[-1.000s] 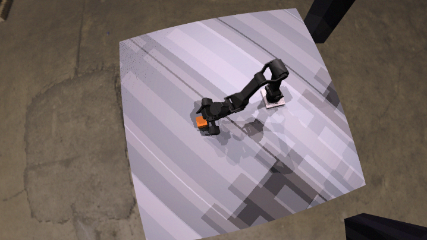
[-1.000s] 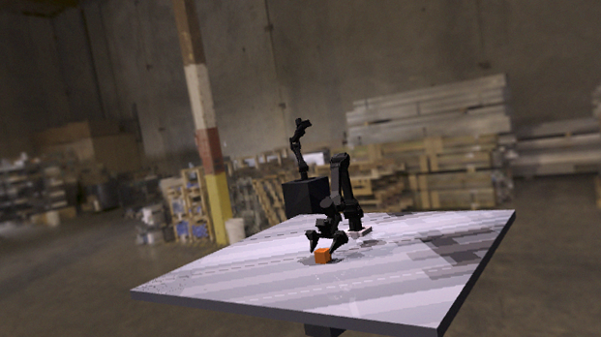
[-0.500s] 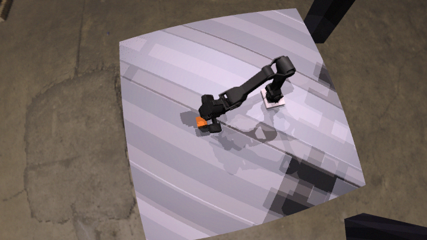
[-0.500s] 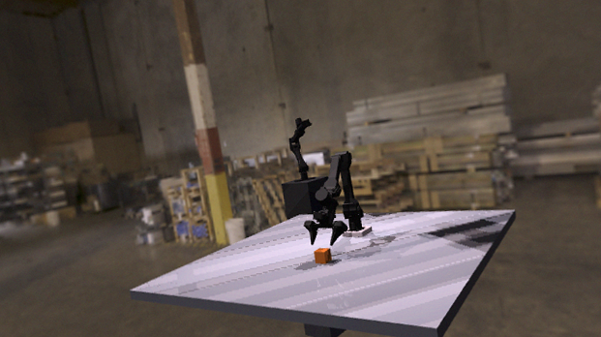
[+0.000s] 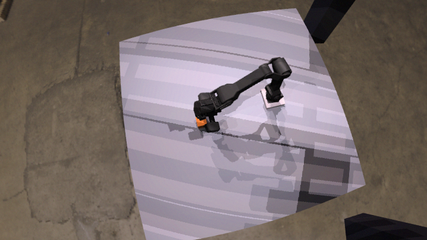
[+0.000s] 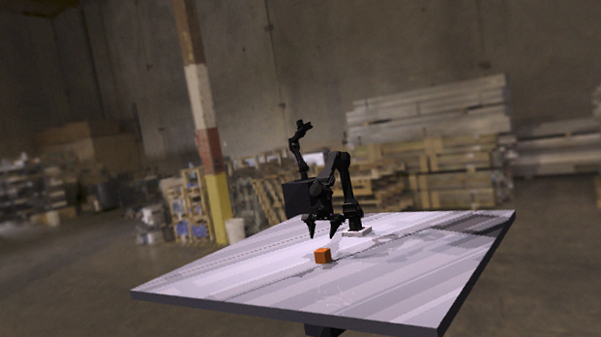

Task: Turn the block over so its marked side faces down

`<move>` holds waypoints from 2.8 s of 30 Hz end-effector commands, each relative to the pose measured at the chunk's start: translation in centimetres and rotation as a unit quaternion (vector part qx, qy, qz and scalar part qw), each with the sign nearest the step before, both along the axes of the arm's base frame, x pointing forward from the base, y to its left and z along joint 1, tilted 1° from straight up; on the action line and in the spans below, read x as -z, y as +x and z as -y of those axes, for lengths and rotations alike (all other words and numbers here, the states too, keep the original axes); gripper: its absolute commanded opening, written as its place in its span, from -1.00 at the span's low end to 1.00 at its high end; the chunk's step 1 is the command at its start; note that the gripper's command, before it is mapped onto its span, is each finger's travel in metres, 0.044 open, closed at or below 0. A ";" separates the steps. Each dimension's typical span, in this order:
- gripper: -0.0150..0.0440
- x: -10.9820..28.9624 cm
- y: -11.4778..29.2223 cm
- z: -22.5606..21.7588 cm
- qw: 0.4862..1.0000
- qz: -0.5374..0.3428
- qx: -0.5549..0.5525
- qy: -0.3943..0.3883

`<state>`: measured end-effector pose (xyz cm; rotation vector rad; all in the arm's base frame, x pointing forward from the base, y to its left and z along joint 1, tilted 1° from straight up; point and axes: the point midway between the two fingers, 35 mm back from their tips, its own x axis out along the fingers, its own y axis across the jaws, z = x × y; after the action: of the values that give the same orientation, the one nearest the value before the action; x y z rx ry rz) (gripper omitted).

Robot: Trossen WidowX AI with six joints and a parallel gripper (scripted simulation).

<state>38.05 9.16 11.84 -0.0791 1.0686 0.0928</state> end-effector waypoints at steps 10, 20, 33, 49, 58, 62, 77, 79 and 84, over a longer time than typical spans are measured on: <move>1.00 -2.2 2.1 -0.3 0.982 -0.186 0.004 -0.016; 1.00 -2.6 2.0 -0.3 0.975 -0.221 0.006 -0.019; 1.00 1.7 2.2 -0.3 0.975 -0.221 0.006 -0.019; 1.00 4.0 2.3 -0.3 0.975 -0.221 0.006 -0.019; 1.00 5.4 2.4 -0.3 0.975 -0.221 0.006 -0.019; 1.00 6.0 2.4 -0.3 0.975 -0.221 0.006 -0.019; 0.11 6.1 2.4 -0.3 0.975 -0.221 0.006 -0.019; 0.06 6.1 2.4 -0.3 0.975 -0.221 0.006 -0.019; -0.05 6.1 2.4 -0.3 0.975 -0.221 0.006 -0.019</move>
<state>40.50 9.44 5.82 -0.0908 1.5145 0.0763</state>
